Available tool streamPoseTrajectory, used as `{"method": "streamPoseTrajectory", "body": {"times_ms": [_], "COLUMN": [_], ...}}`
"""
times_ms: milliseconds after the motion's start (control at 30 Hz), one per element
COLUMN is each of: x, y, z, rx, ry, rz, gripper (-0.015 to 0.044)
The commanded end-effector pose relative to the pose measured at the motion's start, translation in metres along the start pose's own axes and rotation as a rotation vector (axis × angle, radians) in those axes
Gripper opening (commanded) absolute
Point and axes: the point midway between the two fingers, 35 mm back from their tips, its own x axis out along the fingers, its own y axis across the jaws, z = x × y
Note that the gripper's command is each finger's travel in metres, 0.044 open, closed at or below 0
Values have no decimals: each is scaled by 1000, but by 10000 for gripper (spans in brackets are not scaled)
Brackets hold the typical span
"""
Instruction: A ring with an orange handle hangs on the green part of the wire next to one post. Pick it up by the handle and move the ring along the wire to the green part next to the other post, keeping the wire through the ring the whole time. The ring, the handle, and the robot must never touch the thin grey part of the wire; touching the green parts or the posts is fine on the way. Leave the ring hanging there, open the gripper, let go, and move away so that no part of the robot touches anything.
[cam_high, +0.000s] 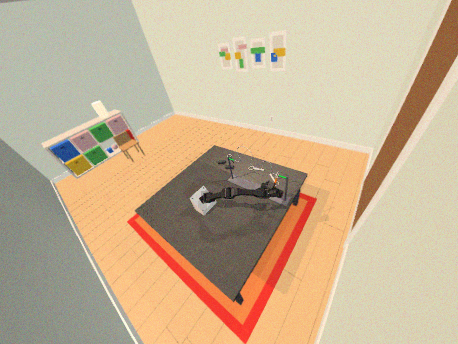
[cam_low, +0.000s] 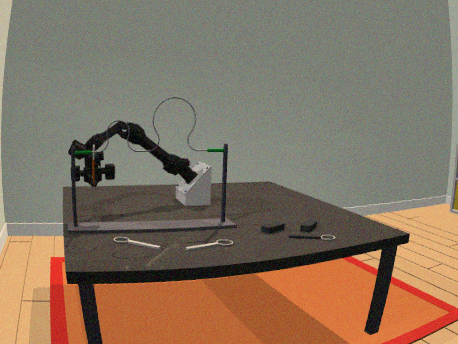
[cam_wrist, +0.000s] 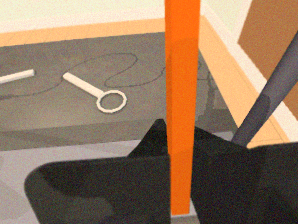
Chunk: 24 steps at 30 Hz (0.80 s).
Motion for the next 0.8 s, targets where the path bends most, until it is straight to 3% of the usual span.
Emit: {"method": "streamPoseTrajectory", "body": {"times_ms": [0, 767], "x": [-6, -8], "y": [6, 60], "z": [1, 5], "rx": [8, 274], "ry": [41, 39], "rz": [5, 151], "gripper": [-150, -150]}}
